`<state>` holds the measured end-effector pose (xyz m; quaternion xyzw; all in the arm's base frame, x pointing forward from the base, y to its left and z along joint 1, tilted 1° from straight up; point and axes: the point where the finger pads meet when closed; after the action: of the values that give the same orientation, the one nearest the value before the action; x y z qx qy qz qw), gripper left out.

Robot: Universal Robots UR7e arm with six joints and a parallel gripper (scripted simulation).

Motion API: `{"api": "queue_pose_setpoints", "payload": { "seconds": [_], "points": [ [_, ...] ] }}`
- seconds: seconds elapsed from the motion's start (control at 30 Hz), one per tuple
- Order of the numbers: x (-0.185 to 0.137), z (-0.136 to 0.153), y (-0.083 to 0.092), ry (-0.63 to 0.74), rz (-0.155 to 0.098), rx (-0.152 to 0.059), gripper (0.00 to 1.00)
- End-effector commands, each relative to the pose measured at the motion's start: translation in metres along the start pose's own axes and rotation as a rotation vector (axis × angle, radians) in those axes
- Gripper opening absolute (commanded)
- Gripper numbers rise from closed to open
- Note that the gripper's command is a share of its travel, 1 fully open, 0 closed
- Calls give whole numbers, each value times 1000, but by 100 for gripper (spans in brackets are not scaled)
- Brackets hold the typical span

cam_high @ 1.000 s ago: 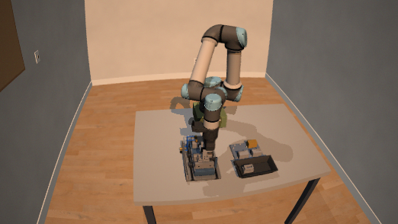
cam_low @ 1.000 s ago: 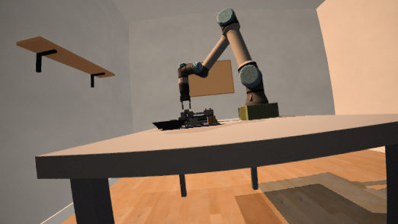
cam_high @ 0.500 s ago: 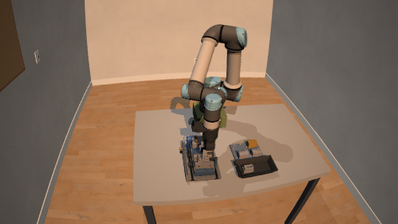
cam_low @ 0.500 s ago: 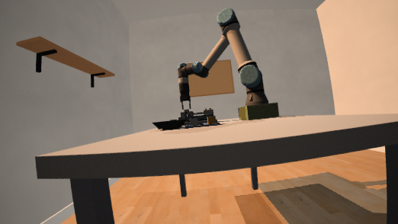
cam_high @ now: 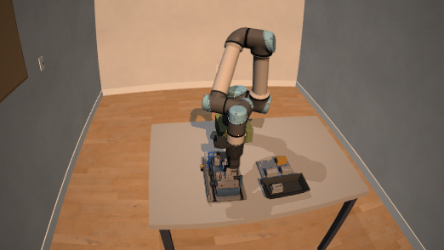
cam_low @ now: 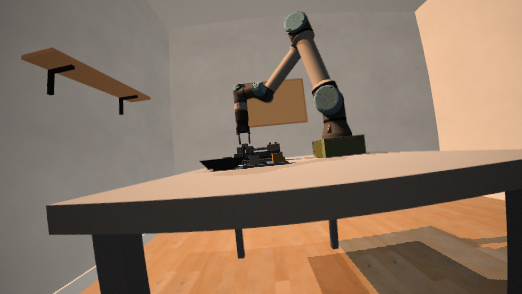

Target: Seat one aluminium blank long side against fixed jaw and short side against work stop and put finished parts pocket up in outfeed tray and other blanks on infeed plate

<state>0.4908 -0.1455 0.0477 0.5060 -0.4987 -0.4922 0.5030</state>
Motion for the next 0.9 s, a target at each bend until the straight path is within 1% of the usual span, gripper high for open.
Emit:
{"api": "queue_pose_setpoints", "payload": {
  "seconds": [0.0,0.87],
  "points": [
    [0,1,-4,-1,-3,-2,100],
    [0,1,-9,-1,-2,-1,100]
  ]
}}
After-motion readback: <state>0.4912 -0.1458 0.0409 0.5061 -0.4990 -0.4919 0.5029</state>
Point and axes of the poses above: the point where the finger pads meet when closed, its own y axis back along the fingers, its own z axis across the jaws, x = y × z, and after that the axes turned 4 degrees about y, right-handed
